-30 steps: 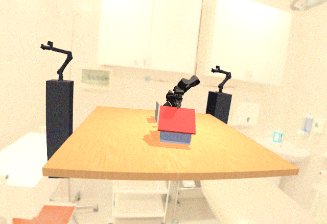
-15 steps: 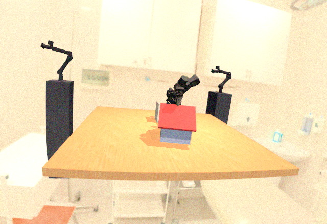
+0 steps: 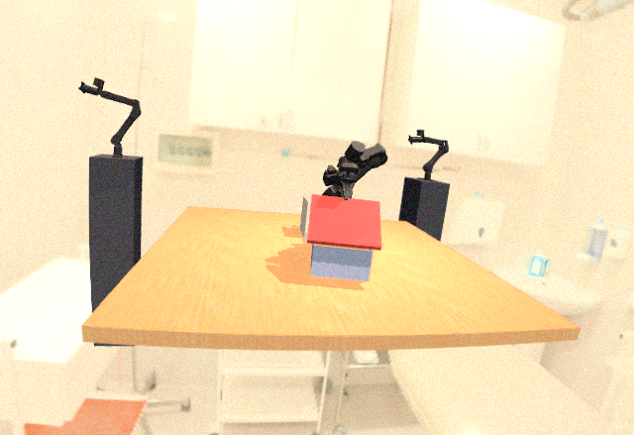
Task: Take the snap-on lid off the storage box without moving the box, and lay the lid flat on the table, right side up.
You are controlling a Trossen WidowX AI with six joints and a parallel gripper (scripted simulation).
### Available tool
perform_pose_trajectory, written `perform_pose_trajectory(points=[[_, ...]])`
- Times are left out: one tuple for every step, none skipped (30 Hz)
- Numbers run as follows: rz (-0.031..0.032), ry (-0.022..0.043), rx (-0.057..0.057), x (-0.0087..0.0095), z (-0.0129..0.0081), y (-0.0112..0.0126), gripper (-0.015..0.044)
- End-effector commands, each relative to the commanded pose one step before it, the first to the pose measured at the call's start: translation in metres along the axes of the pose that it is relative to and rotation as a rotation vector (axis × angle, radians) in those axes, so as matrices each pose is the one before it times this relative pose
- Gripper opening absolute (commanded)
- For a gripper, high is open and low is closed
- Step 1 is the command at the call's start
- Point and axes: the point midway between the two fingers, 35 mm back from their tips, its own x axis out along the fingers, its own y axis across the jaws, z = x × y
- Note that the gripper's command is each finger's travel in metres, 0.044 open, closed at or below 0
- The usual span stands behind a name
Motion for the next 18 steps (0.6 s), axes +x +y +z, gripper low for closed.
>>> perform_pose_trajectory(points=[[0.00525, 0.00253, -0.0066, 0.00012, 0.00469, -0.00141, 0.0000], [0.00001, -0.00007, -0.0001, 0.00024, 0.00246, -0.00094, 0.0000], [0.00000, -0.00007, -0.0001, -0.00006, 0.00200, -0.00037, 0.0000], [0.00000, -0.00007, -0.0001, -0.00014, 0.00195, -0.00023, 0.0000], [0.00000, -0.00007, -0.0001, -0.00017, 0.00198, -0.00018, 0.0000], [0.00000, -0.00007, -0.0001, -0.00019, 0.00200, -0.00017, 0.0000], [0.00000, -0.00007, -0.0001, -0.00019, 0.00200, -0.00016, 0.0000], [0.00000, -0.00007, -0.0001, -0.00019, 0.00200, -0.00016, 0.0000], [0.00000, -0.00007, -0.0001, -0.00019, 0.00200, -0.00016, 0.0000], [0.00001, -0.00008, -0.0001, -0.00019, 0.00200, -0.00016, 0.0000], [0.00001, -0.00008, -0.0001, -0.00019, 0.00200, -0.00016, 0.0000], [0.00001, -0.00008, -0.0001, -0.00019, 0.00200, -0.00016, 0.0000], [0.00001, -0.00008, -0.0001, -0.00019, 0.00200, -0.00016, 0.0000], [0.00001, -0.00008, -0.0001, -0.00019, 0.00200, -0.00016, 0.0000], [0.00001, -0.00008, -0.0001, -0.00019, 0.00200, -0.00016, 0.0000], [0.00001, -0.00008, -0.0001, -0.00020, 0.00200, -0.00016, 0.0000], [0.00001, -0.00008, -0.0001, -0.00020, 0.00200, -0.00016, 0.0000], [0.00001, -0.00008, -0.0001, -0.00020, 0.00200, -0.00016, 0.0000]])
